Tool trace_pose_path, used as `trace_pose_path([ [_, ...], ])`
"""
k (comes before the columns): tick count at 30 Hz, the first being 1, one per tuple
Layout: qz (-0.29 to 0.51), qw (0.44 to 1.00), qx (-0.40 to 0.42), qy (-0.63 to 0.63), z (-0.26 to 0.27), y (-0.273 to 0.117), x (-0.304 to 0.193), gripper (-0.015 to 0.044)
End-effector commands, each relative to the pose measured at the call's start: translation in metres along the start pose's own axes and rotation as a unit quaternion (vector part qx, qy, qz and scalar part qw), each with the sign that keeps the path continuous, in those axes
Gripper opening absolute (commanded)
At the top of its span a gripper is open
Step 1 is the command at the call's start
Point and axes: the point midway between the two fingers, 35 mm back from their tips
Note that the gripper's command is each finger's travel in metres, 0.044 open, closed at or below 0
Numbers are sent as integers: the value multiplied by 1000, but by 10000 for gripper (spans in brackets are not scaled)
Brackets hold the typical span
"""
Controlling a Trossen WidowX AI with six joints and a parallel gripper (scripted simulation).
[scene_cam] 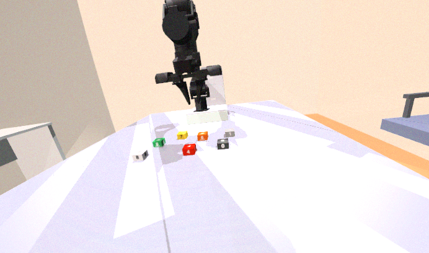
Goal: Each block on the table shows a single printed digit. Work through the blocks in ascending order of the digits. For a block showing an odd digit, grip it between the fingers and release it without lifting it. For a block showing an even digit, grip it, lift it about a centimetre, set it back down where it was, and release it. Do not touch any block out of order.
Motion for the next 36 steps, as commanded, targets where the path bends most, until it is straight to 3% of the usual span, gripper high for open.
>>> trace_pose_path([
  [1,-4,1000,0,3,9,2,-23,120],
  [3,-4,1000,0,3,9,2,-23,120],
  [10,-4,1000,0,3,9,81,-22,304],
  [14,-4,1000,0,3,9,83,-23,400],
  [36,-4,1000,0,3,9,114,-22,400],
])
Point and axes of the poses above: the point midway between the two fingers, 35 mm back from their tips, its own y axis out along the fingers, its own z axis across the jaws, x = y × z, and after that the axes turned 9 degrees about -y, right-handed
